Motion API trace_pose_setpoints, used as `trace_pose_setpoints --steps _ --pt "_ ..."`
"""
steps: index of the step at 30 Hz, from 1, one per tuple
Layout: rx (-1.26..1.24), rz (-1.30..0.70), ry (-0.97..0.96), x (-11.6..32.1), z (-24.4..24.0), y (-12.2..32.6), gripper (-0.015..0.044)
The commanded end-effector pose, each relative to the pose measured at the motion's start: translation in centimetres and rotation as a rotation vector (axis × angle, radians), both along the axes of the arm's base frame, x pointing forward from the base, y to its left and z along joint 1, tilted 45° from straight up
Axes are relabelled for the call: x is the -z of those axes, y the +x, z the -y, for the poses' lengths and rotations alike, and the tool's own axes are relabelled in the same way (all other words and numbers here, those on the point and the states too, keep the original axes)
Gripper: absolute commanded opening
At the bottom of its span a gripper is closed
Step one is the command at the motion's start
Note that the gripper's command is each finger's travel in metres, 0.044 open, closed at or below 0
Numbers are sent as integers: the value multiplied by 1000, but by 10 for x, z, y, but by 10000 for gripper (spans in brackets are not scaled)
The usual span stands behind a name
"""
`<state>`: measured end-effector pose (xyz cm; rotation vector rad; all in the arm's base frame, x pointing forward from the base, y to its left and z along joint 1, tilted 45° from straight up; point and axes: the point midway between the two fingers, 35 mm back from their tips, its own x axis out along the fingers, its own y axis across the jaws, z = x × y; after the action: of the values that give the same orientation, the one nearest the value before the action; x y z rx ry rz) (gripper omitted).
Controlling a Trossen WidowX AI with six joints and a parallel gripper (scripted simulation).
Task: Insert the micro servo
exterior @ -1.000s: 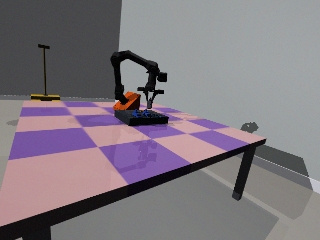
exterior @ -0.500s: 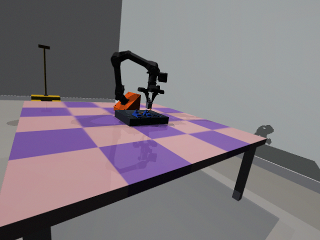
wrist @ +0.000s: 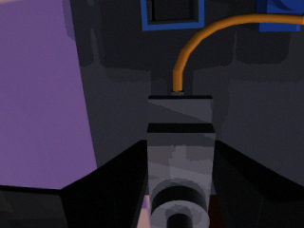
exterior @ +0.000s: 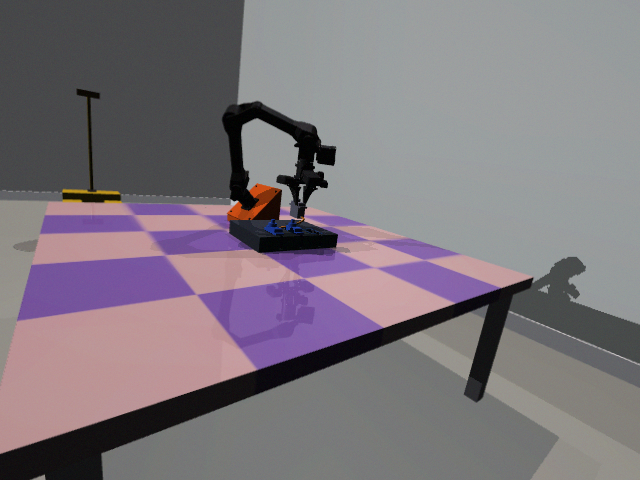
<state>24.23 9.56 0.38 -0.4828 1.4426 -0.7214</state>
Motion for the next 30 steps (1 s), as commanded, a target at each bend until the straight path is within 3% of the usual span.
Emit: trace_pose_setpoints --steps 1,21,30 --pt "-3 6 3 -2 0 15 0" --pt "-4 10 3 -9 8 93 0" --pt "-28 -13 2 -9 11 106 0"
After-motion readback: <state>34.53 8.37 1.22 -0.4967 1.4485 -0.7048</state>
